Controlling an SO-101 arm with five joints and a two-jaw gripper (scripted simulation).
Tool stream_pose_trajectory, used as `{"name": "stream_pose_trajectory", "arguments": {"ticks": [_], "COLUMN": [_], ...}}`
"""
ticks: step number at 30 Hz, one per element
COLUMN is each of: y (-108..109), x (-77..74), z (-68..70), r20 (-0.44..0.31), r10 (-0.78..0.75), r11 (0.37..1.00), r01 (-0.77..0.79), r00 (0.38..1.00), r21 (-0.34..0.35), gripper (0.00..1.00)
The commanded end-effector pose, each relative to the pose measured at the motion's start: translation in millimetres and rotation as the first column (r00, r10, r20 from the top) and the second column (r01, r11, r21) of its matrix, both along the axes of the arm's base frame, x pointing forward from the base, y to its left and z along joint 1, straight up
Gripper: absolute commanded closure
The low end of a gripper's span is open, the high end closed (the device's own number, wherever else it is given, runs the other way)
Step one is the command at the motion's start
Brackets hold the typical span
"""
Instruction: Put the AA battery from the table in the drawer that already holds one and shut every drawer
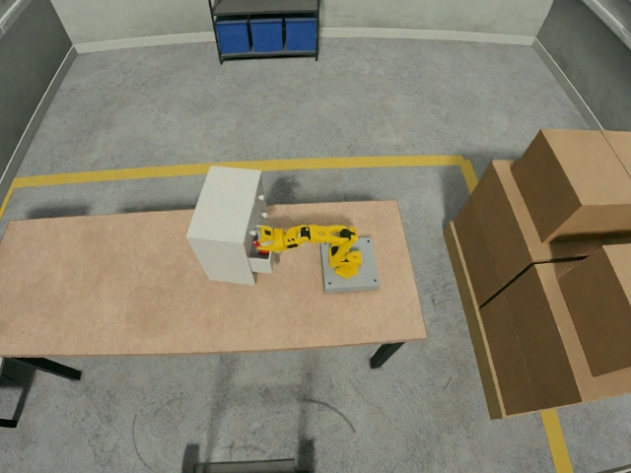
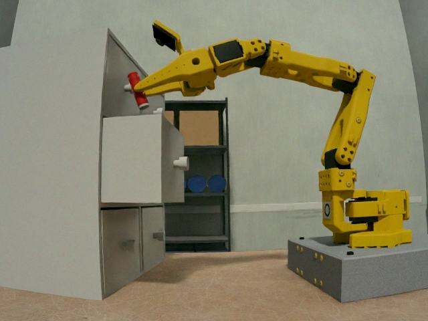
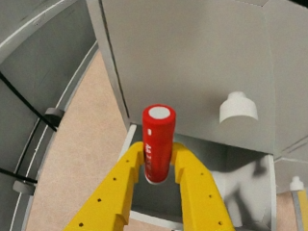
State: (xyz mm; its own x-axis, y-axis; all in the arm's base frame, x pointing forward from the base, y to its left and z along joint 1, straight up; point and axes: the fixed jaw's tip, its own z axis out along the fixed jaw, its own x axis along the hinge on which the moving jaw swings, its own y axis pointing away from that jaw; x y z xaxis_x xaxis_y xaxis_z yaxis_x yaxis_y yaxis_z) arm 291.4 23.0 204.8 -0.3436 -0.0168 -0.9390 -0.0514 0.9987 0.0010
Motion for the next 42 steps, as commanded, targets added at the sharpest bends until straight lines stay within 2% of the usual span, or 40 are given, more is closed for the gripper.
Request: {"name": "stream_pose_trajectory", "arguments": {"ticks": [1,22,28,39,42], "y": [-1,-1,-1,-1,-1], "x": [0.3,0.0,0.3,0.3,-0.4], "z": [-0.2,-1.0,-18.7,-18.7,-27.6], "r20": [0.000,0.000,0.000,0.000,0.000], "r10": [-0.003,-0.004,-0.002,-0.002,-0.001], "r11": [1.000,1.000,1.000,1.000,1.000], "r01": [0.003,0.004,0.002,0.002,0.001], "r00": [1.000,1.000,1.000,1.000,1.000], "r21": [0.000,0.000,0.000,0.000,0.000], "gripper": [1.00,1.00,1.00,1.00,1.00]}}
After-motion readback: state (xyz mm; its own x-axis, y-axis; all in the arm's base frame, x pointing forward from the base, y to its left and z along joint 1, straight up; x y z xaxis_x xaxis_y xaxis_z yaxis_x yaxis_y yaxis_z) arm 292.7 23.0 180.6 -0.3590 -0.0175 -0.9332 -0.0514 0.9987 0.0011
